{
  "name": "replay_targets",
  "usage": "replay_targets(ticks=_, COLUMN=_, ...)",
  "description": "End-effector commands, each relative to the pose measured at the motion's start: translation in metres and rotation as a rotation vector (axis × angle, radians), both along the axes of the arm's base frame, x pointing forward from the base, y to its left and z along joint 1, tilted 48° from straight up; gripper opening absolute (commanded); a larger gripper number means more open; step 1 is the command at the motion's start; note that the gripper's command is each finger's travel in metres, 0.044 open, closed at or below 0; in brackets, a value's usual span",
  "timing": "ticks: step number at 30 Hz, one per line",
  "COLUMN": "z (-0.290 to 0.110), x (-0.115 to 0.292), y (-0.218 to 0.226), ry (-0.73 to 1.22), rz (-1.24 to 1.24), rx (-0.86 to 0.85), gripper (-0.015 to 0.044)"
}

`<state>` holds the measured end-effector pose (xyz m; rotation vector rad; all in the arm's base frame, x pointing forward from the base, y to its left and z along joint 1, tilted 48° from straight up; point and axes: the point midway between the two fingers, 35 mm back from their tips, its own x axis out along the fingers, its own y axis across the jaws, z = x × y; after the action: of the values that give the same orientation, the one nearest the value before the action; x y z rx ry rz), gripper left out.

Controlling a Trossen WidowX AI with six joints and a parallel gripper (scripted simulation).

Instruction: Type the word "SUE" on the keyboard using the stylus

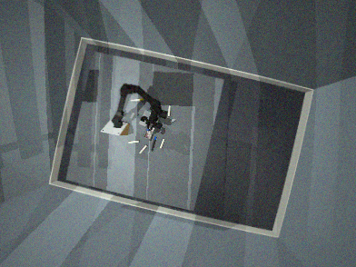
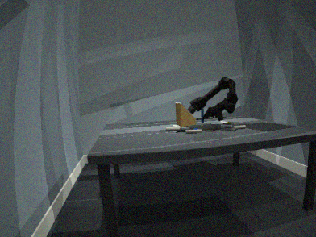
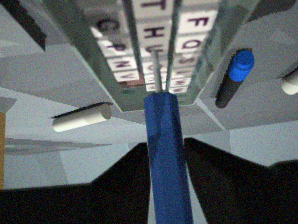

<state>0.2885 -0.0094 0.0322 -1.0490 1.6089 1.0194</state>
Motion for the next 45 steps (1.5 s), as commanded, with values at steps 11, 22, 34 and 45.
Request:
replay_targets(ticks=11, z=0.024, x=-0.005, y=-0.026, ry=0.002, rz=-0.002, rx=0.003, gripper=0.0081)
replay_targets(ticks=22, z=0.023, x=-0.005, y=-0.024, ry=0.003, rz=-0.008, rx=0.007, gripper=0.0038)
replay_targets(ticks=34, z=0.058, x=0.009, y=0.0, ry=0.001, rz=-0.003, rx=0.006, gripper=0.0)
replay_targets(ticks=45, z=0.065, x=0.013, y=0.013, ry=0.0, rz=-0.002, rx=0.006, gripper=0.0)
